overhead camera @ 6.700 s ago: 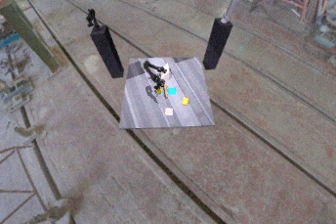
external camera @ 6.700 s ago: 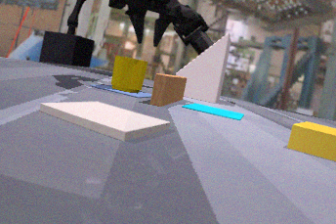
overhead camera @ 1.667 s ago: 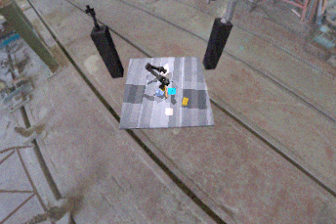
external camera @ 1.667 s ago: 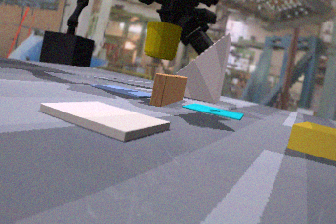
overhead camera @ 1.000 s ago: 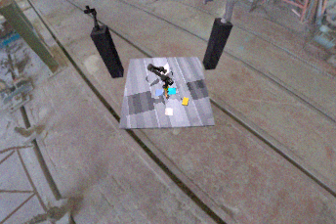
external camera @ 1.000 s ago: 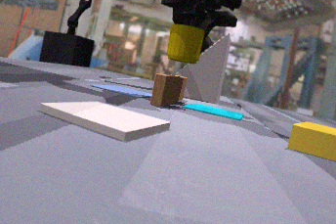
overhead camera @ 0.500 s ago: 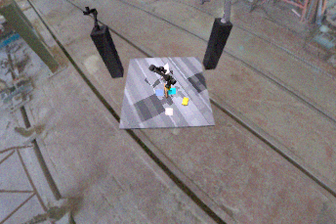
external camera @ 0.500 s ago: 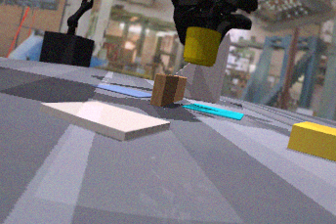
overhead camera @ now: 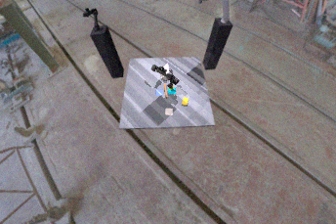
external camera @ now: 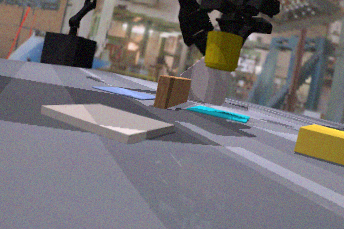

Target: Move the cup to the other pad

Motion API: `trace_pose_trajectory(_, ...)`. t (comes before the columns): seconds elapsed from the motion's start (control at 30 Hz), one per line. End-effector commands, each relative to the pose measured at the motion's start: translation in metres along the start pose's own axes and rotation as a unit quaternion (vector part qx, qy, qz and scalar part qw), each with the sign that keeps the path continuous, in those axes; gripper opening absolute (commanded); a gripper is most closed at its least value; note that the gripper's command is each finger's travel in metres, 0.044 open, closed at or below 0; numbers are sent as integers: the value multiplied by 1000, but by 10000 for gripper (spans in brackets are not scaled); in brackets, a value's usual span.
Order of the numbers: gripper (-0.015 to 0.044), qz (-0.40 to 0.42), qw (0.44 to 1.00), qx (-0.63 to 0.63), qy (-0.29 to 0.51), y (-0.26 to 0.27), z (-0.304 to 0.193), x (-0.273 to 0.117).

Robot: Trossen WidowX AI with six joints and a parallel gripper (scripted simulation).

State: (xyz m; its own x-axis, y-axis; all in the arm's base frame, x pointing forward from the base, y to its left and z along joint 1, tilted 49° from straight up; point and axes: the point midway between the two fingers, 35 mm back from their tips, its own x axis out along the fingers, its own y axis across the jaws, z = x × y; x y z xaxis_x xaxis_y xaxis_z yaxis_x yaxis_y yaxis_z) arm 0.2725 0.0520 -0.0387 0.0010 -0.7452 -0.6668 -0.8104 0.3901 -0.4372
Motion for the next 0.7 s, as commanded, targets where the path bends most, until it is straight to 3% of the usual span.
trace_pose_trajectory(0.0,0,3,1000,1,1,7,8,2)
trace_pose_trajectory(0.67,0,3,1000,1,1,11,15,25)
